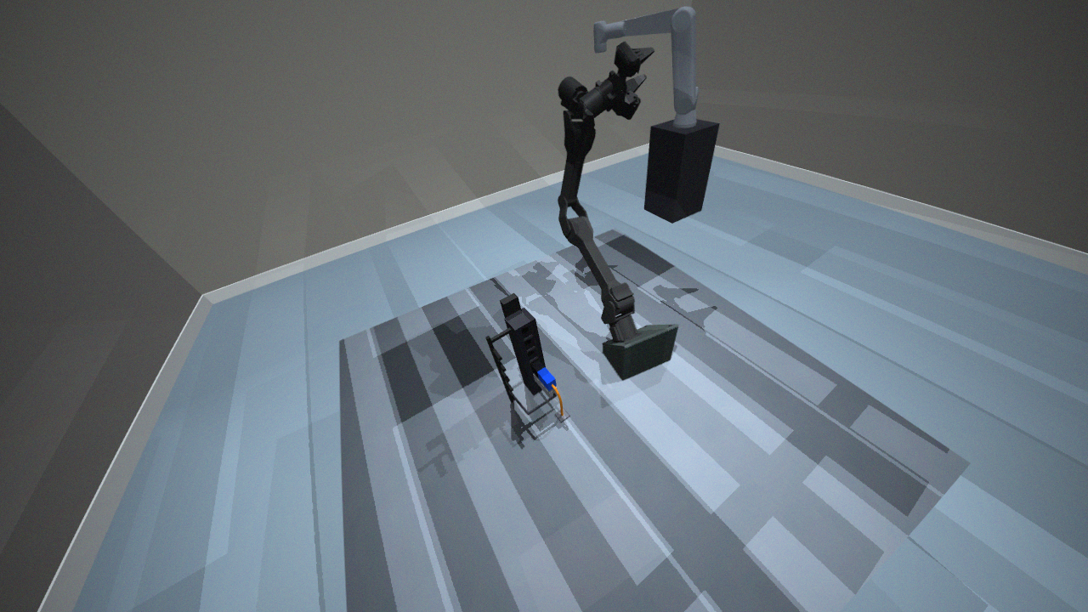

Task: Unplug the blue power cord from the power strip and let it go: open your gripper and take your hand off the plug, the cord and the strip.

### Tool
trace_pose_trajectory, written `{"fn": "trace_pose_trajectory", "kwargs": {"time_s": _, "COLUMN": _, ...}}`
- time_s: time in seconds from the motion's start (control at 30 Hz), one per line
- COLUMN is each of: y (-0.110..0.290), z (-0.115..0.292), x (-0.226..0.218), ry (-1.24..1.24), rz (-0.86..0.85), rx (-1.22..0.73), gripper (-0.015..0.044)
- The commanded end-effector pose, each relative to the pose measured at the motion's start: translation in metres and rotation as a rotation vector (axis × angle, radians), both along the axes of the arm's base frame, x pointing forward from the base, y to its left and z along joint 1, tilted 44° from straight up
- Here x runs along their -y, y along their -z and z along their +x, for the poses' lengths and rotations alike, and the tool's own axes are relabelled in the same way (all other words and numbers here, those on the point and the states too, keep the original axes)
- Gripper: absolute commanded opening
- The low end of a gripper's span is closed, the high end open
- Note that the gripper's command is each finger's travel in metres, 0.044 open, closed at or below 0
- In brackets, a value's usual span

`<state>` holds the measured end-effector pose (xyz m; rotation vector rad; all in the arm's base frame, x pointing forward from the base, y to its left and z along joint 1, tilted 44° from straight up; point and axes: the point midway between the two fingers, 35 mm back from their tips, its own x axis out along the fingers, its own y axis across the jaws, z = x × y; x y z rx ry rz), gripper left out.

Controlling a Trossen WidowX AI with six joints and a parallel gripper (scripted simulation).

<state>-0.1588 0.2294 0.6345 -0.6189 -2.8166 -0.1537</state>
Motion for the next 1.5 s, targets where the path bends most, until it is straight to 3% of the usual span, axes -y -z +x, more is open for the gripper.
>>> {"fn": "trace_pose_trajectory", "kwargs": {"time_s": 0.0, "y": 0.0, "z": 0.0, "x": -0.001, "ry": 0.002, "rz": -0.004, "rx": -0.001, "gripper": 0.0374}}
{"fn": "trace_pose_trajectory", "kwargs": {"time_s": 0.27, "y": 0.038, "z": 0.03, "x": -0.074, "ry": 0.162, "rz": -0.299, "rx": -0.09, "gripper": 0.0164}}
{"fn": "trace_pose_trajectory", "kwargs": {"time_s": 0.73, "y": 0.125, "z": 0.114, "x": -0.163, "ry": 0.431, "rz": -0.771, "rx": -0.315, "gripper": 0.016}}
{"fn": "trace_pose_trajectory", "kwargs": {"time_s": 1.0, "y": 0.204, "z": 0.185, "x": -0.208, "ry": 0.674, "rz": -1.095, "rx": -0.54, "gripper": 0.016}}
{"fn": "trace_pose_trajectory", "kwargs": {"time_s": 1.23, "y": 0.283, "z": 0.257, "x": -0.222, "ry": 0.92, "rz": -1.355, "rx": -0.781, "gripper": 0.016}}
{"fn": "trace_pose_trajectory", "kwargs": {"time_s": 1.47, "y": 0.366, "z": 0.324, "x": -0.209, "ry": 1.194, "rz": -1.575, "rx": -1.046, "gripper": 0.016}}
